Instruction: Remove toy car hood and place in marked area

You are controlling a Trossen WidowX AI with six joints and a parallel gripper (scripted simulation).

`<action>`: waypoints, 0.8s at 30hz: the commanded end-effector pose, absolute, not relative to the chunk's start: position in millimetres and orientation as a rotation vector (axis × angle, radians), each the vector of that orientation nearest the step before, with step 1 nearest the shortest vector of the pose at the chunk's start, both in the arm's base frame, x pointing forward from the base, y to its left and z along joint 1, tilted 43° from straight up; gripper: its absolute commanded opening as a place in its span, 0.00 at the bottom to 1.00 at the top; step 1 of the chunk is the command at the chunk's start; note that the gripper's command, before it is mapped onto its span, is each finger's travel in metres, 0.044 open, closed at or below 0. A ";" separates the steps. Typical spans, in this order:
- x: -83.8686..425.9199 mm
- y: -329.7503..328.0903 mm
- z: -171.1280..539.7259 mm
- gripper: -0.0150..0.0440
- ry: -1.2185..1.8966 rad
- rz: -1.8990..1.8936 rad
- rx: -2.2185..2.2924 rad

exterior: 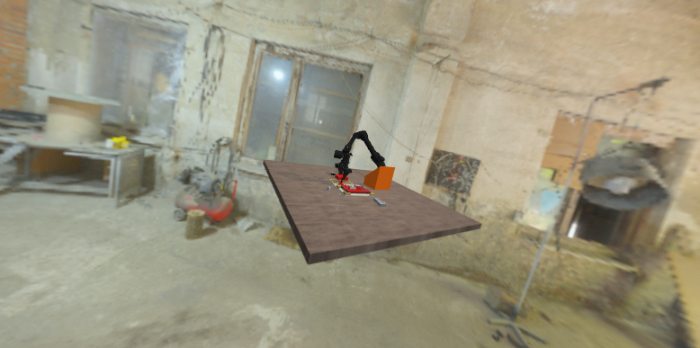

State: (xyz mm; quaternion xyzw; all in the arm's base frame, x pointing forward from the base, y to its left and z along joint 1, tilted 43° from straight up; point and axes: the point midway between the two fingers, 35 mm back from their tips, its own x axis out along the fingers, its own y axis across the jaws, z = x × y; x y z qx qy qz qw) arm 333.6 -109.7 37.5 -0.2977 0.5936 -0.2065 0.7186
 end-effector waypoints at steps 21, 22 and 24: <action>333.2 -116.1 27.5 0.25 1.321 -0.449 -0.659; 333.3 -116.4 27.2 0.25 1.321 -0.449 -0.659; 333.5 -117.1 26.5 0.25 1.321 -0.449 -0.659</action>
